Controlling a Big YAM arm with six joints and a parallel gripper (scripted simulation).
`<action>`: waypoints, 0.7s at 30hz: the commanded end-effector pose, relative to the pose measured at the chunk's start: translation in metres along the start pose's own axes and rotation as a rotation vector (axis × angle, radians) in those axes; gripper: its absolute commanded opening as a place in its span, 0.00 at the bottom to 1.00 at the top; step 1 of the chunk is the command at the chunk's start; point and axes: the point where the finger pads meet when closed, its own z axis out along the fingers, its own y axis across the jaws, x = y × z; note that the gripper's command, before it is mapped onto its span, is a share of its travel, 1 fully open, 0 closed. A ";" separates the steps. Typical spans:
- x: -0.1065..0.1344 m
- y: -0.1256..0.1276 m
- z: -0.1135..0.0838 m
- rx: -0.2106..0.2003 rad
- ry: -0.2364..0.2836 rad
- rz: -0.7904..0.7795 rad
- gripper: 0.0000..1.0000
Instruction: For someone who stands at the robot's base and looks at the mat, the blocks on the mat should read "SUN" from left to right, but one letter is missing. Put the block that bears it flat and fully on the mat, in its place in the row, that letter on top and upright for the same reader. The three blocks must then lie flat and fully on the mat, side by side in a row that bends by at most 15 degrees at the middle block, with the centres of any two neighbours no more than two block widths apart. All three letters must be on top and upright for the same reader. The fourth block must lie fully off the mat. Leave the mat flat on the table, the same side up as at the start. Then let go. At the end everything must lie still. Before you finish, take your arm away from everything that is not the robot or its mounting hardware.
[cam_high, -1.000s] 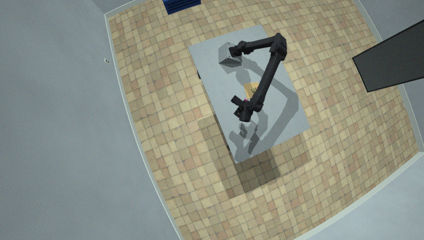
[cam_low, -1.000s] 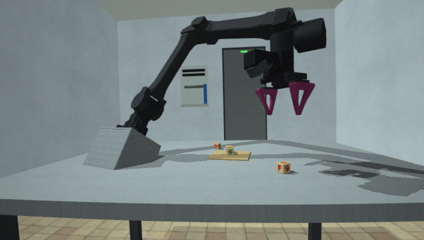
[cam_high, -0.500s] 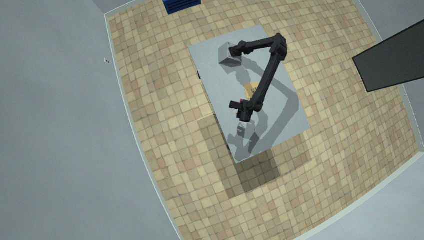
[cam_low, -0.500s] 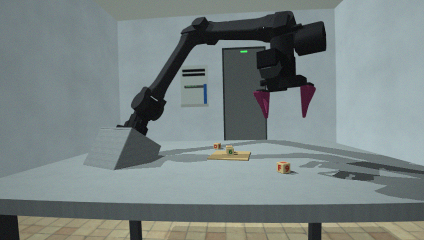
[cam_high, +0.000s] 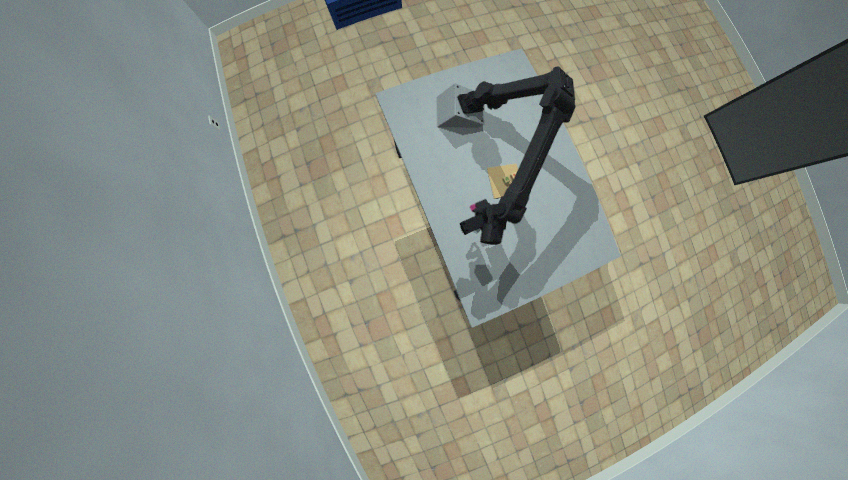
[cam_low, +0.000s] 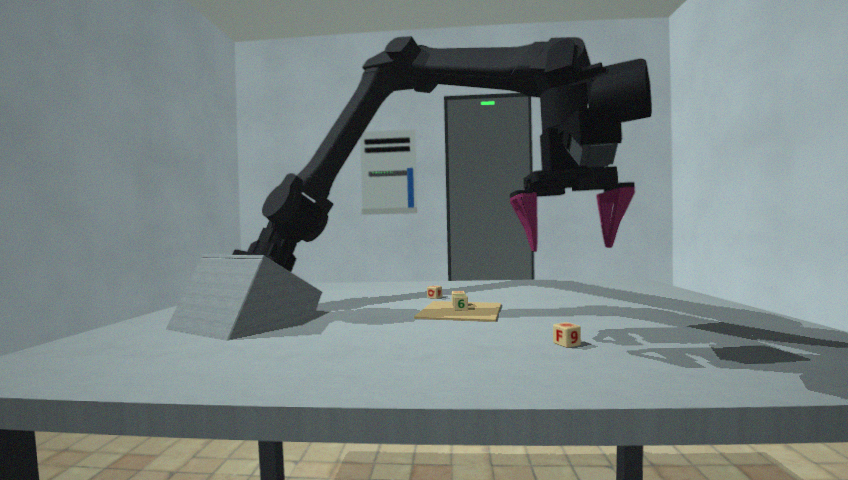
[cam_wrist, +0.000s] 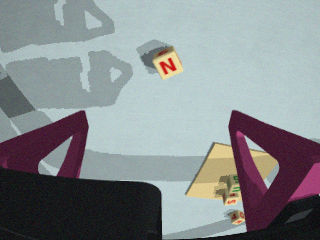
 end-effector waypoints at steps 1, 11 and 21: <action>0.002 0.008 0.011 -0.001 0.005 -0.280 1.00; 0.002 0.013 0.022 -0.023 -0.017 -0.695 1.00; 0.002 0.014 0.029 -0.032 -0.039 -1.170 1.00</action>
